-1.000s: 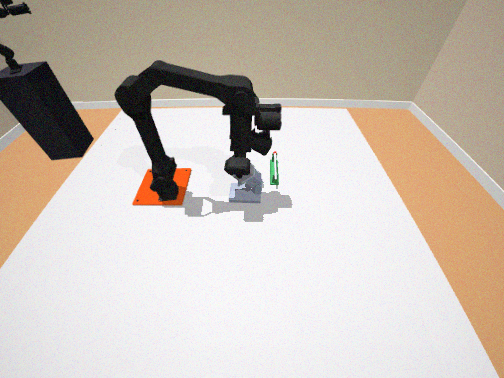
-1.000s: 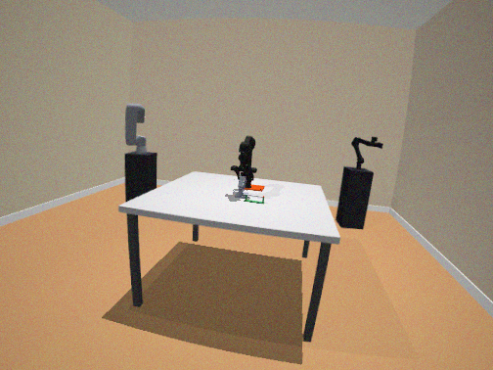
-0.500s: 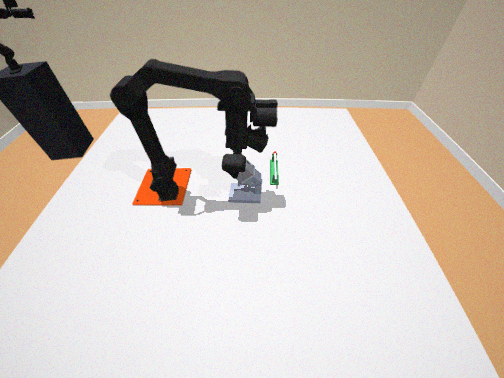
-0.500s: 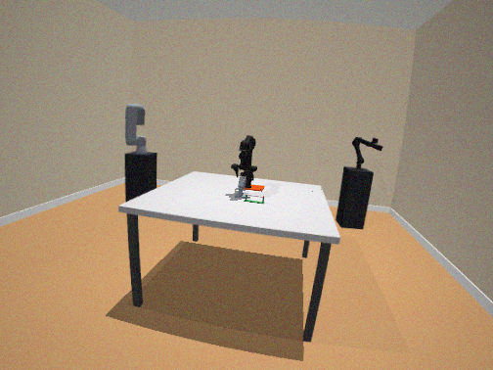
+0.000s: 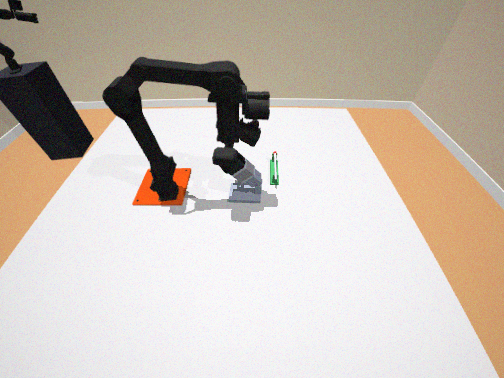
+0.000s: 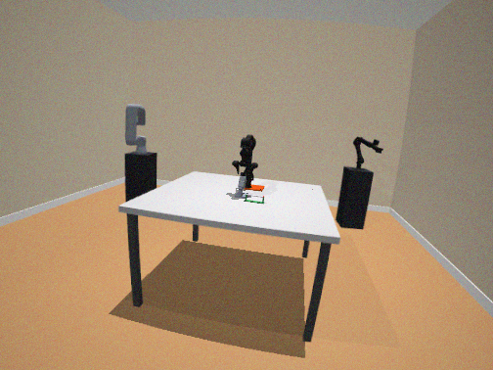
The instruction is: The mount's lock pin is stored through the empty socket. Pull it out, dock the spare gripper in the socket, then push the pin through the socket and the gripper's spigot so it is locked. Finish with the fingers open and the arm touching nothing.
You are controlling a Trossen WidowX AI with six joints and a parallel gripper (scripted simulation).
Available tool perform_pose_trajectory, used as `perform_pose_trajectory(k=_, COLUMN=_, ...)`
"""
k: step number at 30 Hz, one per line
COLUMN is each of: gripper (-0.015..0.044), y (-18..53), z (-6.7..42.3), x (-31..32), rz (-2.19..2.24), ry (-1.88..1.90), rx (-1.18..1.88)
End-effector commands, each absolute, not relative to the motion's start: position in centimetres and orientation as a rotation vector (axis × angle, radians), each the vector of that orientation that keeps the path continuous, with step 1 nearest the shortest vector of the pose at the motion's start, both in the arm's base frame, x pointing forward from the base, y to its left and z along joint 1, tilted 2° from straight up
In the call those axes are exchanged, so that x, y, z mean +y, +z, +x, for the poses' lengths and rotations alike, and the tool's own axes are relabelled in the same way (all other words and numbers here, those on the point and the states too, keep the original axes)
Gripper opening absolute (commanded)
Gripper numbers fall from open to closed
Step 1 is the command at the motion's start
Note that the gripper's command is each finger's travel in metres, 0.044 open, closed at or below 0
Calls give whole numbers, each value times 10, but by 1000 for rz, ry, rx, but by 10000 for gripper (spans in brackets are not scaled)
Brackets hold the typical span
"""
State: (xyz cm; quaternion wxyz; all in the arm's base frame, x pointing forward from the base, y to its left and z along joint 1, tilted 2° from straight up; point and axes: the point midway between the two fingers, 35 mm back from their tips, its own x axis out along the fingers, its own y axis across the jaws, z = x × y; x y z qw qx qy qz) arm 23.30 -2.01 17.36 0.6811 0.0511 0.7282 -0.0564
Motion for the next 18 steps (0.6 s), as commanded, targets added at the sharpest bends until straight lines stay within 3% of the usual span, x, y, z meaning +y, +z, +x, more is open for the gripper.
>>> perform_pose_trajectory(k=1, gripper=440, y=181, z=227, x=-19, rz=115, ry=-127, rx=1633)
perform_pose_trajectory(k=18, gripper=440, y=199, z=206, x=-16, rz=112, ry=-124, rx=1586)
